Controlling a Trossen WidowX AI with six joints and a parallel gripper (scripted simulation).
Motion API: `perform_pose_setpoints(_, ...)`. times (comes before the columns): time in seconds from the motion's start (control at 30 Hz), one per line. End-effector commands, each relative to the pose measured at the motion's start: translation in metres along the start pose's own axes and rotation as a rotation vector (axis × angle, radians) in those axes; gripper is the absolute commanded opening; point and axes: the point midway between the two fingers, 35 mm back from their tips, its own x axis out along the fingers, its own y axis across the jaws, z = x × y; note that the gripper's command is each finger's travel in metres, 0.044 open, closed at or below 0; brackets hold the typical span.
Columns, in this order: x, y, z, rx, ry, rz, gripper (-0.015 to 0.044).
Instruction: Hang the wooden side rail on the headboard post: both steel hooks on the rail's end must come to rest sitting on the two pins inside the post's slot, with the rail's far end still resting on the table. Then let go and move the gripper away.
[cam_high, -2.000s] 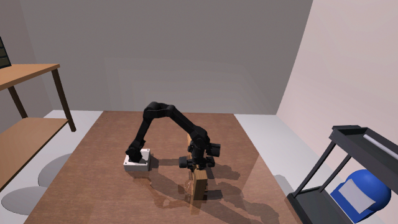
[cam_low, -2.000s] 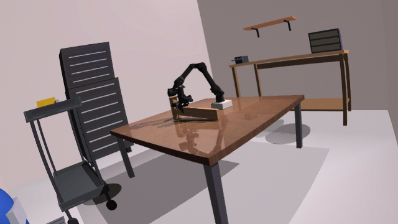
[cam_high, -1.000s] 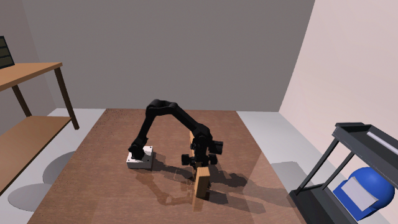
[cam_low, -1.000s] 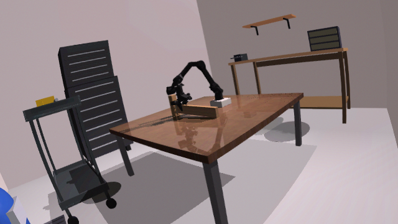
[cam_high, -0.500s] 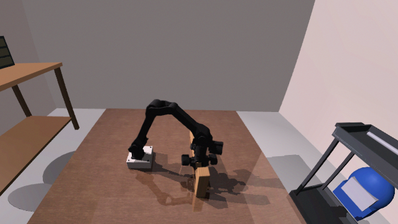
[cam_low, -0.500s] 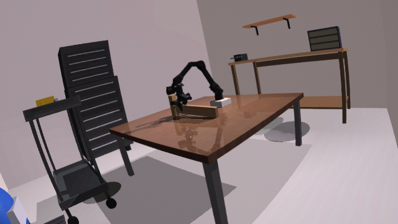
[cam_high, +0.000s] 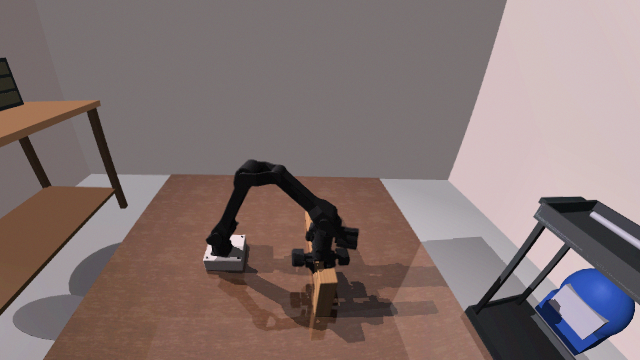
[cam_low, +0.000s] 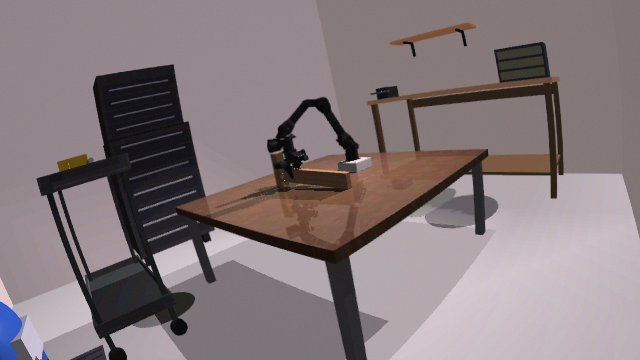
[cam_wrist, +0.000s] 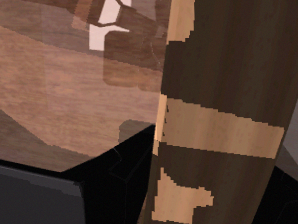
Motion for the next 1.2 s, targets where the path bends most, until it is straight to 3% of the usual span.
perform_pose_setpoints(0.0, -0.0014, -0.0008, -0.0016, -0.003, 0.005, -0.003, 0.0000)
perform_pose_setpoints(1.17, -0.0011, -0.0009, -0.0050, -0.003, 0.006, -0.003, 0.0000)
